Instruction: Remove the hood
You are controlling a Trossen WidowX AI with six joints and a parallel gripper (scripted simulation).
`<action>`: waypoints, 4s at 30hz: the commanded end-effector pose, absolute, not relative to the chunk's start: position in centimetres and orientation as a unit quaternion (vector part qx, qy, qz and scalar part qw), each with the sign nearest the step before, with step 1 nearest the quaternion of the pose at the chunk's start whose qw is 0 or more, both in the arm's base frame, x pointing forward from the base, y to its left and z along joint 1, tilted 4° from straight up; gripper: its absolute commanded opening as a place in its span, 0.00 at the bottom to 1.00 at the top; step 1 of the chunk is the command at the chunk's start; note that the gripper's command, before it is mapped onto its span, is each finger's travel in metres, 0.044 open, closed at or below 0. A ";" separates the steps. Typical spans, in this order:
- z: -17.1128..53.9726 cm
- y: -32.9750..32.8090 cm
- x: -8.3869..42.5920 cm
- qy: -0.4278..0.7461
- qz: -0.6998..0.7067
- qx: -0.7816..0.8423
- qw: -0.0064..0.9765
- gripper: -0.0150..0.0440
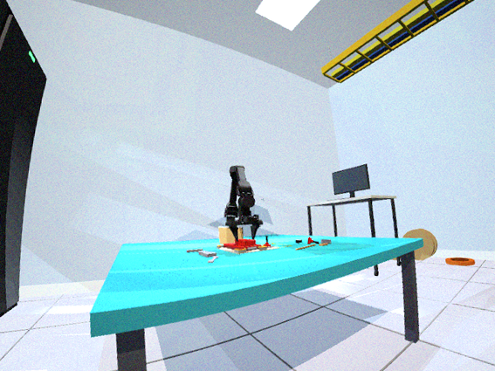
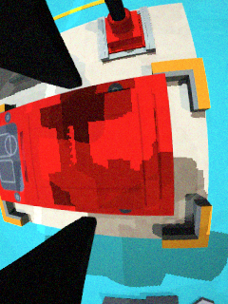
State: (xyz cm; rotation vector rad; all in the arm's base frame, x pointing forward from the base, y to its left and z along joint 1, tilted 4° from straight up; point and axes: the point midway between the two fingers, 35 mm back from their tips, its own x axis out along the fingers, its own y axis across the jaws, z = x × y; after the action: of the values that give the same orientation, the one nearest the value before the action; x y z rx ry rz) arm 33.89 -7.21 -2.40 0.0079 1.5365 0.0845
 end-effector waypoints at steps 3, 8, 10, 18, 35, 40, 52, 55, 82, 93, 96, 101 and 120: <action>-2.8 -7.2 33.9 0.696 0.036 0.004 0.717 1.00; -3.0 -7.2 33.9 0.696 0.036 0.004 0.717 1.00; -3.1 -7.2 33.9 0.696 0.036 0.004 0.717 1.00; -3.5 -7.2 33.9 0.696 0.036 0.004 0.717 1.00; -3.5 -7.1 33.9 0.695 0.038 0.004 0.718 0.72; -3.3 -7.2 33.9 0.695 0.038 0.004 0.718 0.50; -2.5 -7.2 33.9 0.695 0.038 0.004 0.718 0.25; -2.3 -7.2 33.9 0.695 0.038 0.004 0.718 0.25; 0.6 -7.4 33.9 0.695 0.038 0.003 0.718 0.25; 3.2 -6.9 33.9 0.694 0.037 0.004 0.719 0.25; 3.4 -5.6 34.1 0.694 0.037 0.004 0.719 0.25; 3.5 -3.4 34.2 0.694 0.038 0.004 0.719 0.25; 4.3 4.6 33.5 0.694 0.040 0.006 0.719 0.25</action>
State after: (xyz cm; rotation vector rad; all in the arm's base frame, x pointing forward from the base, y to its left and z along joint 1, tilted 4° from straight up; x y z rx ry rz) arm 33.79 3.55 4.14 0.0153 1.5344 0.0904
